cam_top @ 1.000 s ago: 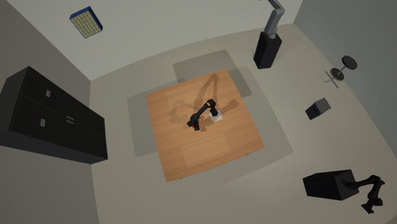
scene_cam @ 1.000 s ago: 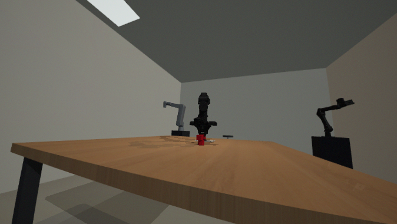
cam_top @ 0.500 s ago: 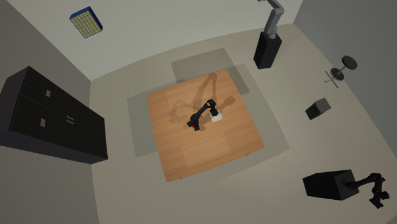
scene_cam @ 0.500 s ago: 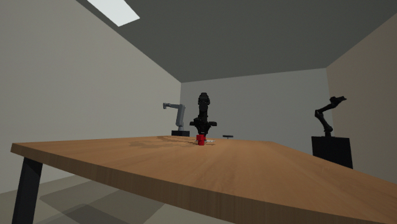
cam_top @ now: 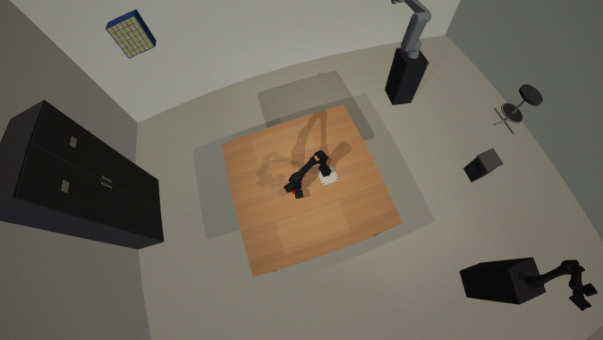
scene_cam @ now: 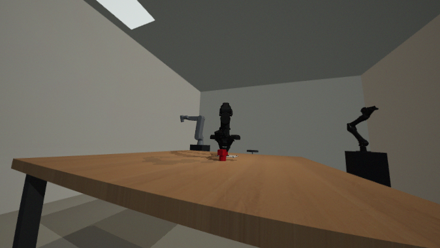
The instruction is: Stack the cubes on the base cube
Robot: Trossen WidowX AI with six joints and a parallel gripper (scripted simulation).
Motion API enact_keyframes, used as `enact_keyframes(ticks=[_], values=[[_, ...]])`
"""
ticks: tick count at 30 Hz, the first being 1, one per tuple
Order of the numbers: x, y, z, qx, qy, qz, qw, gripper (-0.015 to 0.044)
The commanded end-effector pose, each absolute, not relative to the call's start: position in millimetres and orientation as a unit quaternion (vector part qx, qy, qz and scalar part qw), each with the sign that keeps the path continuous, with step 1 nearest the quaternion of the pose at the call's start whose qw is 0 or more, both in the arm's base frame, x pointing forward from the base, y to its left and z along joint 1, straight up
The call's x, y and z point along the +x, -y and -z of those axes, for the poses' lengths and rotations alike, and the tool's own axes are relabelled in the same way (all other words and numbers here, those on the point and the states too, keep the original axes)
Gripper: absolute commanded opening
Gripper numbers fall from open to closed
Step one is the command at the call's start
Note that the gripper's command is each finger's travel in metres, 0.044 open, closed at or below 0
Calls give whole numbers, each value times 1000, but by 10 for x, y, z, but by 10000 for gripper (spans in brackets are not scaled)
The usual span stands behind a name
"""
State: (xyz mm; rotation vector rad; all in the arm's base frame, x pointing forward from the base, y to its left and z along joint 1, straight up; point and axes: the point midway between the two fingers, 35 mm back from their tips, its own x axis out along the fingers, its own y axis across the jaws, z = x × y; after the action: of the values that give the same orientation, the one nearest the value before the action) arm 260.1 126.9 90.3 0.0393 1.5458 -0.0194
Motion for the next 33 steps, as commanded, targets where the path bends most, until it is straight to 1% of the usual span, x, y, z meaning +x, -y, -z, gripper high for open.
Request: enact_keyframes(ticks=[1, 33], values=[[2600, -1269, -957, 18, -698, 9, 715, 205], [2588, -1262, -1490, 18, -698, 9, 716, 205]])
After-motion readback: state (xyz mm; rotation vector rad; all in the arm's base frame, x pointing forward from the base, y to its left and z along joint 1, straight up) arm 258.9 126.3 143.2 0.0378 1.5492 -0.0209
